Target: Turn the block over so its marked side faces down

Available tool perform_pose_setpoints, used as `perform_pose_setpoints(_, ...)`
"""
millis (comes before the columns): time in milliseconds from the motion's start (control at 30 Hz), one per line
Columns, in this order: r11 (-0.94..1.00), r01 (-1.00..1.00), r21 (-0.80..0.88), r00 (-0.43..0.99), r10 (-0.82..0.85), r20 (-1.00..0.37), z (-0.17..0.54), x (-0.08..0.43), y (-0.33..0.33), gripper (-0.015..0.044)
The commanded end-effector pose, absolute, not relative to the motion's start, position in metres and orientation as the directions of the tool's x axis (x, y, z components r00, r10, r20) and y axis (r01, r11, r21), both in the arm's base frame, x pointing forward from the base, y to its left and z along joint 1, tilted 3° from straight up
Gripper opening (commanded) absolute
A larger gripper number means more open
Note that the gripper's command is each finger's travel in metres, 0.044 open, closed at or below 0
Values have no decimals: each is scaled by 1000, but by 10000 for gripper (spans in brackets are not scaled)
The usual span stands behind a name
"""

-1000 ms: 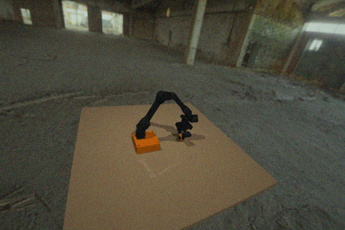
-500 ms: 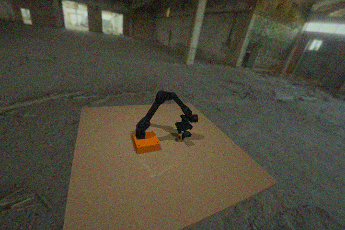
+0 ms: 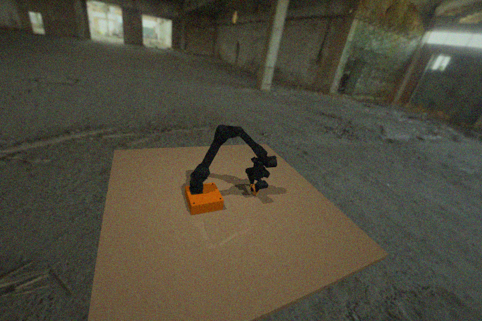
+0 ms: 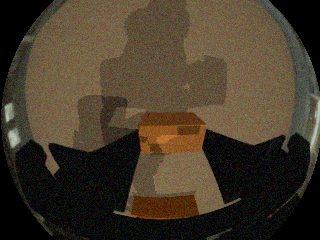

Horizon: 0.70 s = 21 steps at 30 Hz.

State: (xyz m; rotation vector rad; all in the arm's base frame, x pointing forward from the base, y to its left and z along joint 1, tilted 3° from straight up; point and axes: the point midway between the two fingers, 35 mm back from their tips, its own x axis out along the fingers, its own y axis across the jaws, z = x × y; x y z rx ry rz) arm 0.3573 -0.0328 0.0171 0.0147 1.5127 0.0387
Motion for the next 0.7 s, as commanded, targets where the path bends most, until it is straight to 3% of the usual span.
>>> perform_pose_setpoints(0, 999, -14, 38, 115, 39, -993, 17, 358, -32, 0)
perform_pose_setpoints(667, 999, -13, 39, 410, 41, -911, 10, 356, -33, 0)
